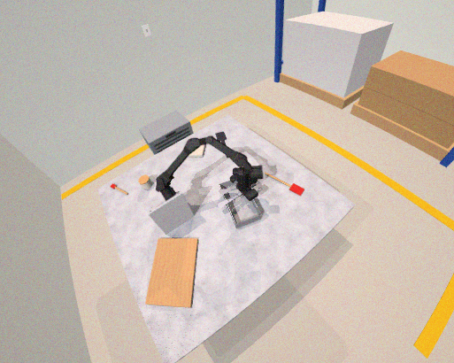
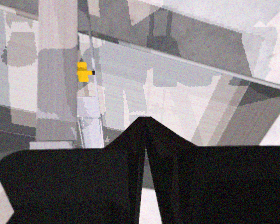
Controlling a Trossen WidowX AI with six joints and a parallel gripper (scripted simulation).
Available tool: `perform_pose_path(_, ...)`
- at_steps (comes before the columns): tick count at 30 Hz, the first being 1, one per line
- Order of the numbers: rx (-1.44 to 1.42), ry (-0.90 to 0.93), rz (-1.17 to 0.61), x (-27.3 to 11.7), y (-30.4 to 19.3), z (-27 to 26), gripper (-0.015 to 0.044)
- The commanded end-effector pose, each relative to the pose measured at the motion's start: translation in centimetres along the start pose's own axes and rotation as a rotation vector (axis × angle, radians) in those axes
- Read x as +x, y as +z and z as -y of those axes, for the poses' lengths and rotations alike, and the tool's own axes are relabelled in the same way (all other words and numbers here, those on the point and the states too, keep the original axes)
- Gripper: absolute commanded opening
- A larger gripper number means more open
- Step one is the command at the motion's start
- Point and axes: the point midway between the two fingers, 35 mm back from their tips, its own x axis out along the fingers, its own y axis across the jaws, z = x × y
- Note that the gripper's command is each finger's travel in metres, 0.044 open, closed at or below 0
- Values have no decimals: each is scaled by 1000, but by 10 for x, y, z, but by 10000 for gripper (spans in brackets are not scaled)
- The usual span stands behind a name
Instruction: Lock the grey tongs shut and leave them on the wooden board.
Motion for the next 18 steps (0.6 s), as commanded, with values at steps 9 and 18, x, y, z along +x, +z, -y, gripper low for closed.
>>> perform_pose_path(9, 8, 8, -1, 22, -3, -1, -150)
perform_pose_path(18, 8, 8, -1, 24, -3, -3, -150)
